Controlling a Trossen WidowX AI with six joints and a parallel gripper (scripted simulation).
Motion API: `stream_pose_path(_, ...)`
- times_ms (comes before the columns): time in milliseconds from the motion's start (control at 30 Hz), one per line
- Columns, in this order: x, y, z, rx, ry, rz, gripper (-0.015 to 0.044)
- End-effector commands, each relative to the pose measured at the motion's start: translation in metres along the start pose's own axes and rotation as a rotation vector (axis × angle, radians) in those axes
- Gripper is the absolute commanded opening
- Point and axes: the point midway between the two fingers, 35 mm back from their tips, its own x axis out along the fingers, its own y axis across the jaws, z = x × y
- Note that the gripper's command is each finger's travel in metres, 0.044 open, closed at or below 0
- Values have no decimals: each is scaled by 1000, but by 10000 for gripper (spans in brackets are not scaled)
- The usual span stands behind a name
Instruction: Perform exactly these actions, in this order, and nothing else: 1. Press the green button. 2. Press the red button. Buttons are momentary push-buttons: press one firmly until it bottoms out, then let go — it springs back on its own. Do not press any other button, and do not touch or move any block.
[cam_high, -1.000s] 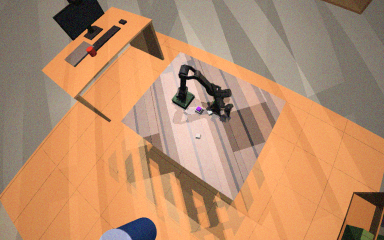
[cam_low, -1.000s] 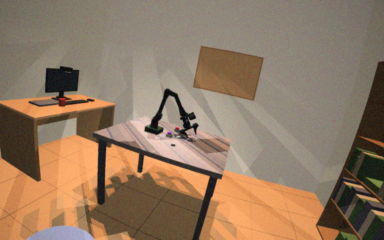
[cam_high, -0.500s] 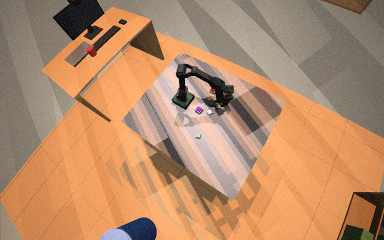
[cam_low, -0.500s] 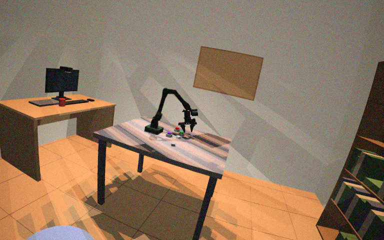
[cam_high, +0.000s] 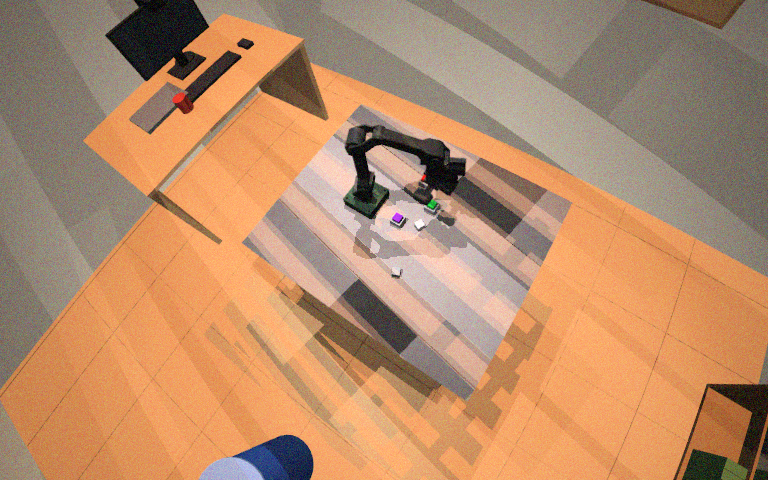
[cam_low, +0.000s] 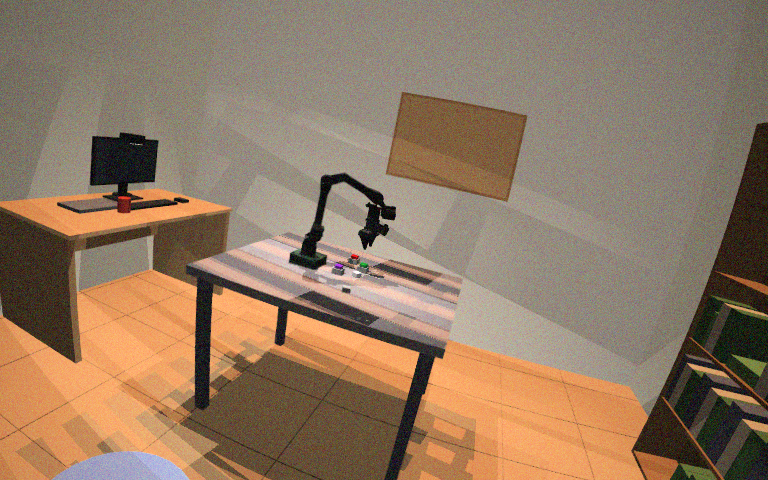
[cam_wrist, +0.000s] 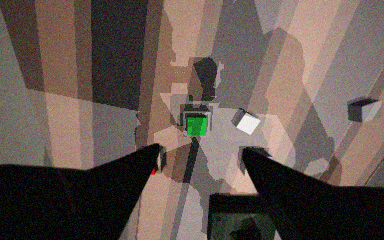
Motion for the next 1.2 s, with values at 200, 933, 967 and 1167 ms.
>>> stream_pose_path(200, 55, 2, -3, -28, 8, 13, 242)
stream_pose_path(933, 65, 3, -3, -28, 8, 13, 20)
stream_pose_path(967, 66, 3, -3, -28, 8, 13, 20)
stream_pose_path(1167, 76, 3, -3, -28, 8, 13, 20)
